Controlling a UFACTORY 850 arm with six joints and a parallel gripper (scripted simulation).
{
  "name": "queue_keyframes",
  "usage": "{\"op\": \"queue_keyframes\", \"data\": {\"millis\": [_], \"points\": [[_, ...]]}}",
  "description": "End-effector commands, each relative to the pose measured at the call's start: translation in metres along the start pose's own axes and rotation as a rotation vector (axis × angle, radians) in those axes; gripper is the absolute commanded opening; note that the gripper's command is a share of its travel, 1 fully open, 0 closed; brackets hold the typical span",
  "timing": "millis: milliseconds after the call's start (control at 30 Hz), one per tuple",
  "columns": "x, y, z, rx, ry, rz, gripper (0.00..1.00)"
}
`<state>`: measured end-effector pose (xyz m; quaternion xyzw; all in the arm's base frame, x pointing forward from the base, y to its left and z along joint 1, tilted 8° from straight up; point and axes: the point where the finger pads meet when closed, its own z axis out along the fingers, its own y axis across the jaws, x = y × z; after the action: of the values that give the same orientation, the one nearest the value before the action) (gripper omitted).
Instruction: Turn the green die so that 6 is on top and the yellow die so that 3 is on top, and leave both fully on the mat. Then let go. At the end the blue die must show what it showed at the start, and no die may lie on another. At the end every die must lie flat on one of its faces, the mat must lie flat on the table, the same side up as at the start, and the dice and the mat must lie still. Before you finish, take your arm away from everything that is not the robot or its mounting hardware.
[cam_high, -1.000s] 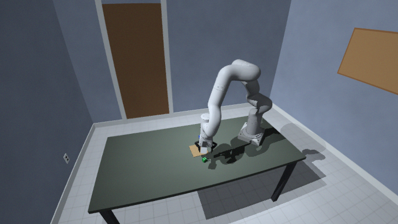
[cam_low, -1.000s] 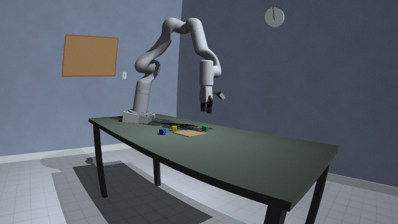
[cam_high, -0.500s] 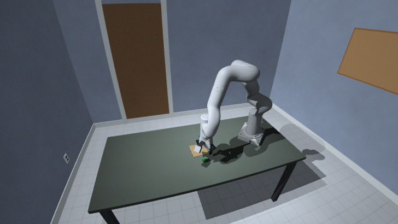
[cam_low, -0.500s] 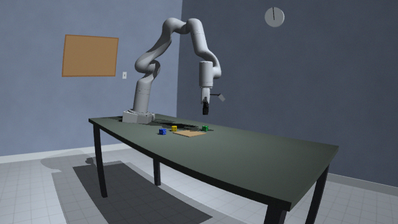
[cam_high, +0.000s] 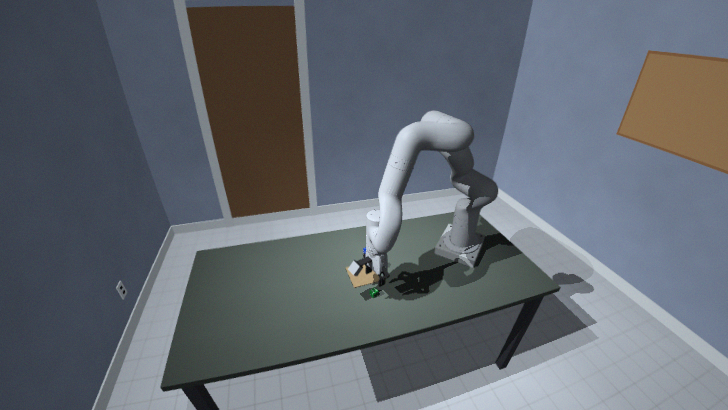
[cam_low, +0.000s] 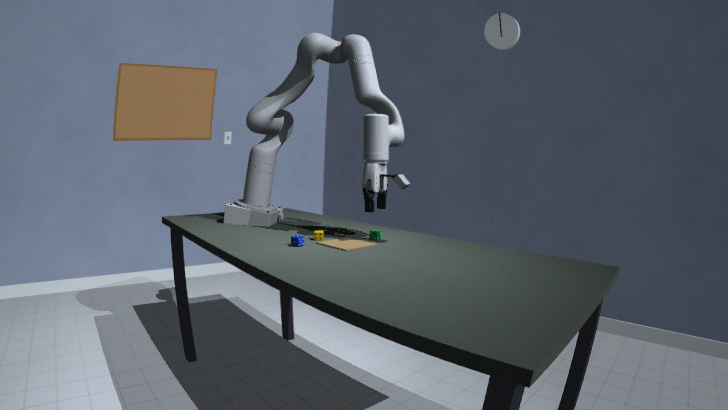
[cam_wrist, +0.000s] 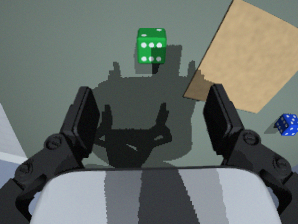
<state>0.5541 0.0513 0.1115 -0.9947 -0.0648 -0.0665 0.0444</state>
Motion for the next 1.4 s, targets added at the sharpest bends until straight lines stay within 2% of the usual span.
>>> {"op": "queue_keyframes", "data": {"millis": [0,67,100,1367], "points": [[0.0008,0.0009,0.001,-0.026,-0.011,0.103,1.0],[0.0008,0.0009,0.001,-0.026,-0.011,0.106,1.0],[0.0008,0.0009,0.001,-0.026,-0.011,0.106,0.47],[0.0008,0.0009,0.0013,-0.026,-0.011,0.106,0.47]]}}
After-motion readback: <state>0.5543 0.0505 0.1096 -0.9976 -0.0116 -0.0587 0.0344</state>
